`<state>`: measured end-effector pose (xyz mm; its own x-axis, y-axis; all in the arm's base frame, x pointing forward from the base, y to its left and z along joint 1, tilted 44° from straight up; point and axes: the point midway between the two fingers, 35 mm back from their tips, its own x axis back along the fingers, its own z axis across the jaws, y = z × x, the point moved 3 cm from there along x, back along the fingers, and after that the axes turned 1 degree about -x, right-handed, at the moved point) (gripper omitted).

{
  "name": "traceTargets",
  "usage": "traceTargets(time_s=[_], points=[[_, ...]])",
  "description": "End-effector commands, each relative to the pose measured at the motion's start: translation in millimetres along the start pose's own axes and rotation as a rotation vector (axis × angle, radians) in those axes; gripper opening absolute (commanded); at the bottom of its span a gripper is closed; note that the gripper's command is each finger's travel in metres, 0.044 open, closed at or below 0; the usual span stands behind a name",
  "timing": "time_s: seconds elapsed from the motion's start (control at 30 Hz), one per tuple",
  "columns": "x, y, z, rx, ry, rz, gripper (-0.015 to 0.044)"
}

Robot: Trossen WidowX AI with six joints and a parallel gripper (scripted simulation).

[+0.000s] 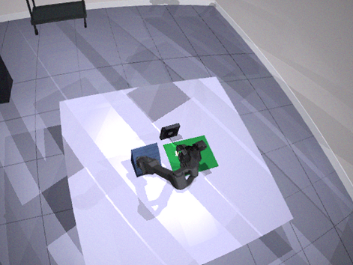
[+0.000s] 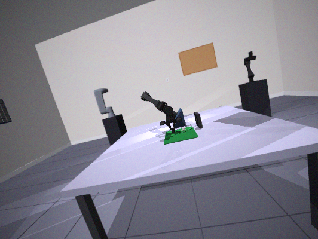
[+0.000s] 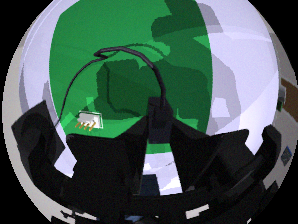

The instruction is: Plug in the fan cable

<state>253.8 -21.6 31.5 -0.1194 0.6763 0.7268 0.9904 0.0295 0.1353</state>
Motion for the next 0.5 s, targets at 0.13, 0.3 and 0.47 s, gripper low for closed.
traceTargets(time_s=[0.13,0.3,0.47], points=[[42,1,1,0.009,-0.002,0.004,0.0],[50,1,1,0.01,-0.004,0.005,0.0],[49,1,7,0.097,-0.002,0.005,0.0]])
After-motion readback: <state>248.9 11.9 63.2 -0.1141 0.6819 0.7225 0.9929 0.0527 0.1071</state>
